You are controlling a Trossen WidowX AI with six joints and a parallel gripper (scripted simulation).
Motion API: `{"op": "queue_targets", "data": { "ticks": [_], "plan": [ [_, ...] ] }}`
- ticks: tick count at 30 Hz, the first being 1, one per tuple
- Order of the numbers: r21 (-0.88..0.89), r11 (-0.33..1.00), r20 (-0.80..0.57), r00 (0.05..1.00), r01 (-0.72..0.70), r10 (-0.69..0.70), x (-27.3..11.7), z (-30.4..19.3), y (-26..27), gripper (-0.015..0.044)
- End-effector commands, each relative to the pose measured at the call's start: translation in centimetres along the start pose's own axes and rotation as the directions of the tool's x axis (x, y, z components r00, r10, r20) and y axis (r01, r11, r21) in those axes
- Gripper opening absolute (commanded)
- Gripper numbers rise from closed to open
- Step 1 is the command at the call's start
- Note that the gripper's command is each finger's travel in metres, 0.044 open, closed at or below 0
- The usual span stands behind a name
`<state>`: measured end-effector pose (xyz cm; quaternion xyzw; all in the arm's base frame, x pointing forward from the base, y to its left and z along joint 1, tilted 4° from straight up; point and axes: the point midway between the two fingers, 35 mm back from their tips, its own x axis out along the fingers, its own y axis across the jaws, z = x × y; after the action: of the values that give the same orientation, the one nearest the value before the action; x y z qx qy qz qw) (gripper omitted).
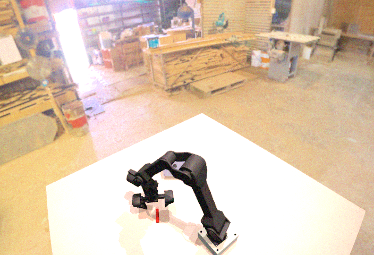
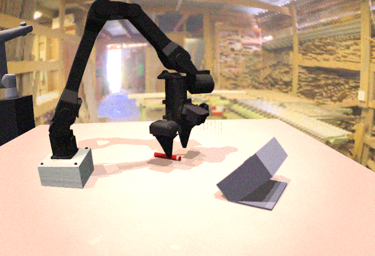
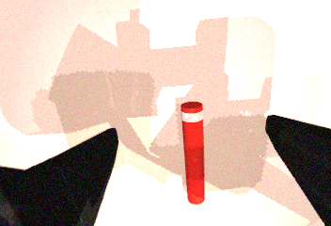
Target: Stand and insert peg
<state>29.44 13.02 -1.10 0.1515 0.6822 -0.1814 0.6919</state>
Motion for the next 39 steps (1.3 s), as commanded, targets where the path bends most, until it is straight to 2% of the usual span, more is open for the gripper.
{"op": "queue_targets", "data": {
  "ticks": [1, 8, 21, 29, 39],
  "plan": [
    [-0.004, 1.000, -0.008, 1.000, 0.005, -0.005, 0.85, -0.18, -0.15, 0.0440],
    [-0.004, 1.000, -0.008, 1.000, 0.005, -0.005, 1.69, -0.25, -0.23, 0.0440],
    [-0.004, 1.000, -0.008, 1.000, 0.005, -0.005, 1.69, -0.25, -0.23, 0.0110],
    [-0.004, 1.000, -0.008, 1.000, 0.005, -0.005, 1.69, -0.25, -0.23, 0.0110],
    [-0.004, 1.000, -0.008, 1.000, 0.005, -0.005, 1.69, -0.25, -0.23, 0.0049]
  ]
}}
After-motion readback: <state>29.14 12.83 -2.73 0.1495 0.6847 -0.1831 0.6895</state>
